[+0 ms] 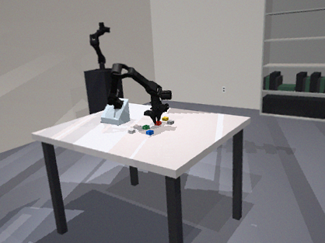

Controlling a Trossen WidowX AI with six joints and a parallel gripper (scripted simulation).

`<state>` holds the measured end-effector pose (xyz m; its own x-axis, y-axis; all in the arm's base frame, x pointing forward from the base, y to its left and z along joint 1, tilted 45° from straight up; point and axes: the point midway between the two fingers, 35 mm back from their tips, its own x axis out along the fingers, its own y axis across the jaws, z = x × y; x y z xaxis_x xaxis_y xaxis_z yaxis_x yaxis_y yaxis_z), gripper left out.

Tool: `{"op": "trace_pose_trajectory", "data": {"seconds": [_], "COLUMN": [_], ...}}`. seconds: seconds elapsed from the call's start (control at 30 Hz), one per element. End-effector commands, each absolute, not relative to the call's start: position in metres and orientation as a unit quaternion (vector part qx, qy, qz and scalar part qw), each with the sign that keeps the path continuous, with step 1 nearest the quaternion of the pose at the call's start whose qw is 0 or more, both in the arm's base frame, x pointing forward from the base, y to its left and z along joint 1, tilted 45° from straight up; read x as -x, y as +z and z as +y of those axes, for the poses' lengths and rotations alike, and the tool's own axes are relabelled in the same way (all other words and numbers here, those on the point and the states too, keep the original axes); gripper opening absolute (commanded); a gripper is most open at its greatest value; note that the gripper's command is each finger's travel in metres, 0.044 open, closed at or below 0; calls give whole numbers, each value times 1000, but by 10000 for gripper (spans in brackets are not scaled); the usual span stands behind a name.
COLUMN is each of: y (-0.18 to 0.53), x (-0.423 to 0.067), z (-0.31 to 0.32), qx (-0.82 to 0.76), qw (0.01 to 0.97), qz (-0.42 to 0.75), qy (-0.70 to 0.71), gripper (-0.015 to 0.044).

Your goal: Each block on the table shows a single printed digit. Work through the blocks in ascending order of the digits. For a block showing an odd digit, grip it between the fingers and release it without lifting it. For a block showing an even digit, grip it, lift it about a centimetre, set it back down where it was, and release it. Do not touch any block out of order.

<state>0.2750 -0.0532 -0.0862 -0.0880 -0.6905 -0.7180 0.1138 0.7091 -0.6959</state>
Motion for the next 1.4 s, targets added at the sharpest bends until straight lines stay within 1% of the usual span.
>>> {"op": "trace_pose_trajectory", "data": {"seconds": [0.0, 1.37], "y": [-86, -77], "x": [-275, -277], "z": [-54, -45], "qx": [219, 219], "qw": [640, 640], "qz": [667, 667], "qy": [-314, -314], "gripper": [120, 120]}}
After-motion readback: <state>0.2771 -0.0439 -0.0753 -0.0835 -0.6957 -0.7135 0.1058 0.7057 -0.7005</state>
